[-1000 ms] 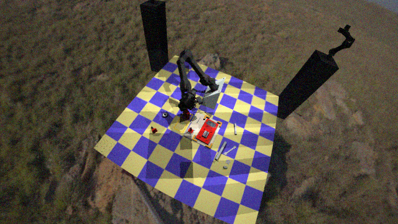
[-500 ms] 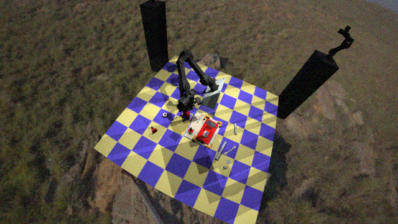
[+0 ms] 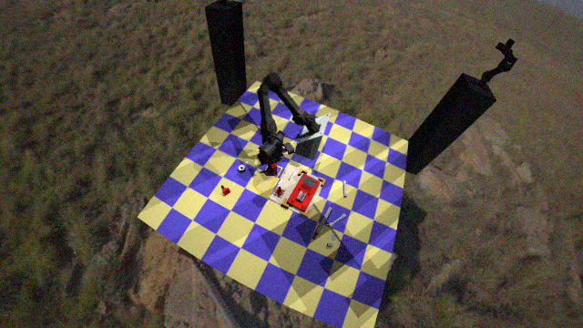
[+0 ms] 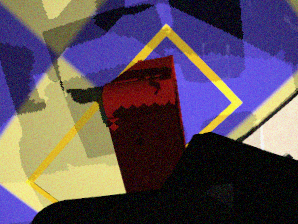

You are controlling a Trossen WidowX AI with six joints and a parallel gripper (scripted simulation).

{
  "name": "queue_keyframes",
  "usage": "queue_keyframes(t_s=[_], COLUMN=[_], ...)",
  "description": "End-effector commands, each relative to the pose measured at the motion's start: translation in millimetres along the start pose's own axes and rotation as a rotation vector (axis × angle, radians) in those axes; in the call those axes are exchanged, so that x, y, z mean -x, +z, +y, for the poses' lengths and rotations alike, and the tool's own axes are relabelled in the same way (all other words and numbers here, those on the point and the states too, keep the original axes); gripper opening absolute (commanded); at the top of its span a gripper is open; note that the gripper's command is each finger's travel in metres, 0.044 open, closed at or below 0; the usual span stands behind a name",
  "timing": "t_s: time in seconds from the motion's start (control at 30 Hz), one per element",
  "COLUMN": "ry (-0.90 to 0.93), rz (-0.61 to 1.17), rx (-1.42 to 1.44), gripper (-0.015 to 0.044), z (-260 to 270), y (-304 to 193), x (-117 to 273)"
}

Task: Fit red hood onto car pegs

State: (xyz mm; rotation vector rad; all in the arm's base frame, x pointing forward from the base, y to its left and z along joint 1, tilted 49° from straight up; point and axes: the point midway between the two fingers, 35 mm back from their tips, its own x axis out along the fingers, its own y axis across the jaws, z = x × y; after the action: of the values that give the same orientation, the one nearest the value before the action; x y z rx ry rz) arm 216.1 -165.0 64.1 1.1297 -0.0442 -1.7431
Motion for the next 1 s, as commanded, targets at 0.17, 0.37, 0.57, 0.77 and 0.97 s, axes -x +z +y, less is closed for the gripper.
queue_keyframes(t_s=[0.17, 0.37, 0.57, 0.77, 0.97], ry=[-0.003, -0.003, -0.003, -0.003, -0.002], rz=[0.002, 0.002, 0.002, 0.002, 0.002], rx=[0.004, 0.003, 0.003, 0.003, 0.003], gripper=[0.0000, 0.0000, 0.0000, 0.0000, 0.0000], z=[5.6, 9.5, 13.4, 17.3, 21.2], y=[-0.2, -0.3, -0.3, -0.3, -0.3], x=[-0.2, -0.1, 0.0, 0.0, 0.0])
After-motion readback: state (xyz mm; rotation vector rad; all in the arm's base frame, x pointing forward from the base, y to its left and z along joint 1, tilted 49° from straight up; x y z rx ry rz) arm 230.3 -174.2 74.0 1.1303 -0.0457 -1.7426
